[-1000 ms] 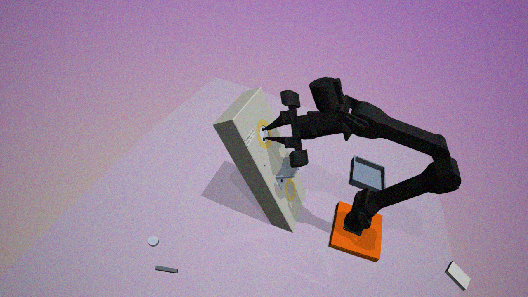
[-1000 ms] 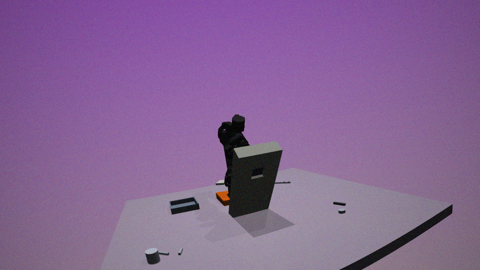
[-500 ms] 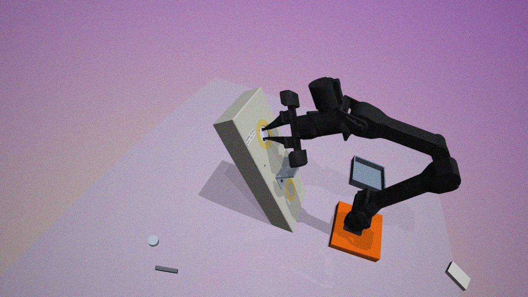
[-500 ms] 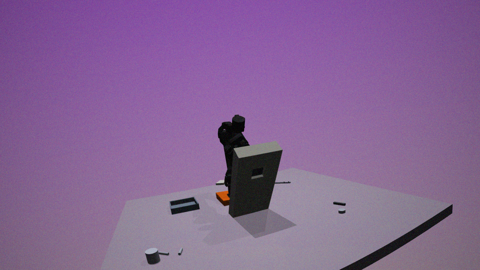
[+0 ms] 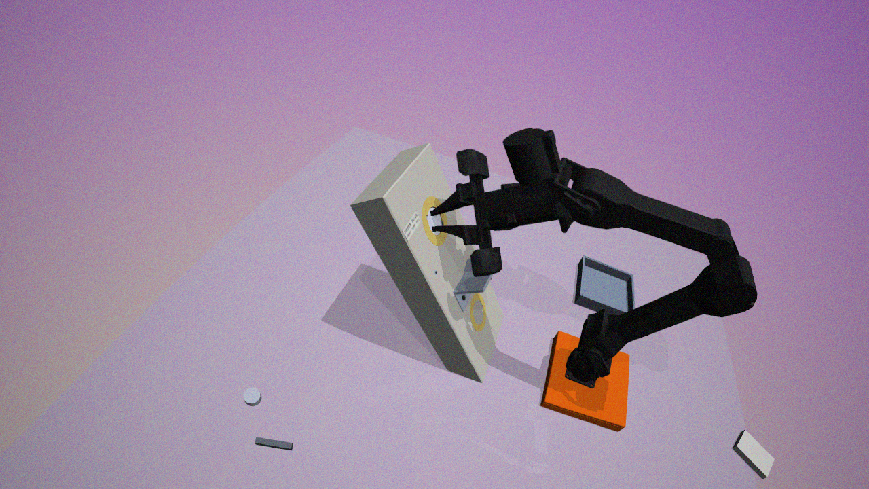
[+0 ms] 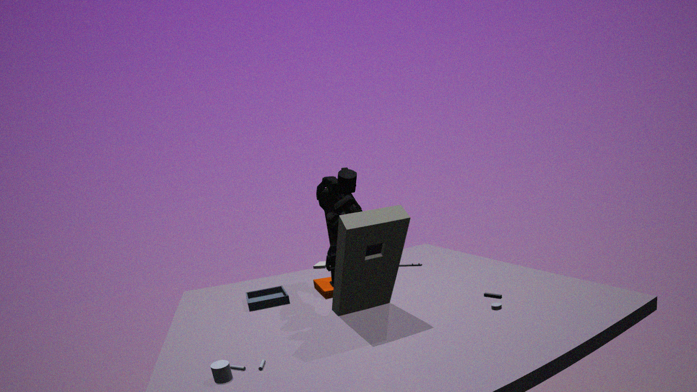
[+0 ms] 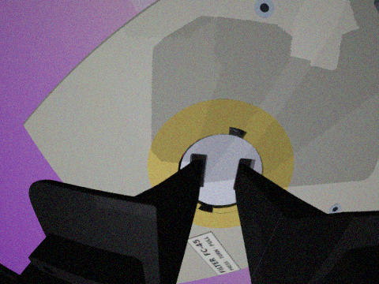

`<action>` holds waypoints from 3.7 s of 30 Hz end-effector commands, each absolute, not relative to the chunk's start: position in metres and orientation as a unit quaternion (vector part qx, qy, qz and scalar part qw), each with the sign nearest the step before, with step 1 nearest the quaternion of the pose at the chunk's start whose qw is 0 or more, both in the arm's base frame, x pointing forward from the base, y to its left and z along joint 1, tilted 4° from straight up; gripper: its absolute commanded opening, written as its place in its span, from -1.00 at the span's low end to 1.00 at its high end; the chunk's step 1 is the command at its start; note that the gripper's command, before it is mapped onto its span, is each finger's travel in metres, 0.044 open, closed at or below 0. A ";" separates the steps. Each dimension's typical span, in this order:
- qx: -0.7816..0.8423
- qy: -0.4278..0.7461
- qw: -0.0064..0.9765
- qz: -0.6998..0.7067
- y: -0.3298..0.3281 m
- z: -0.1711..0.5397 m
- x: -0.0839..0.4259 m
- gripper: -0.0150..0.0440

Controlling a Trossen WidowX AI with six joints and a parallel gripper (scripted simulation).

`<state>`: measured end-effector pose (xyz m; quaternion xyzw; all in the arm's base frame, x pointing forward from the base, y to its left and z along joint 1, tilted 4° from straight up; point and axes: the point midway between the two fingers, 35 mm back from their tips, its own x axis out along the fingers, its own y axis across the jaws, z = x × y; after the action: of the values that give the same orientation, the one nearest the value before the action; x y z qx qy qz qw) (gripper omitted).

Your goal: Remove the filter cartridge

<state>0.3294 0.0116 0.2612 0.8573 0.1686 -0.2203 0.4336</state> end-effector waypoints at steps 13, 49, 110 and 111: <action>0.859 0.167 0.432 -0.221 0.012 0.257 0.335 -0.17; 0.857 0.168 0.433 -0.221 0.012 0.257 0.334 -0.37; 0.371 0.270 0.886 -0.060 0.012 0.254 0.341 -0.49; 0.371 0.270 0.886 -0.060 0.012 0.254 0.341 -0.49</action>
<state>0.3342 0.0116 0.2562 0.3653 0.2719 -0.0595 0.8883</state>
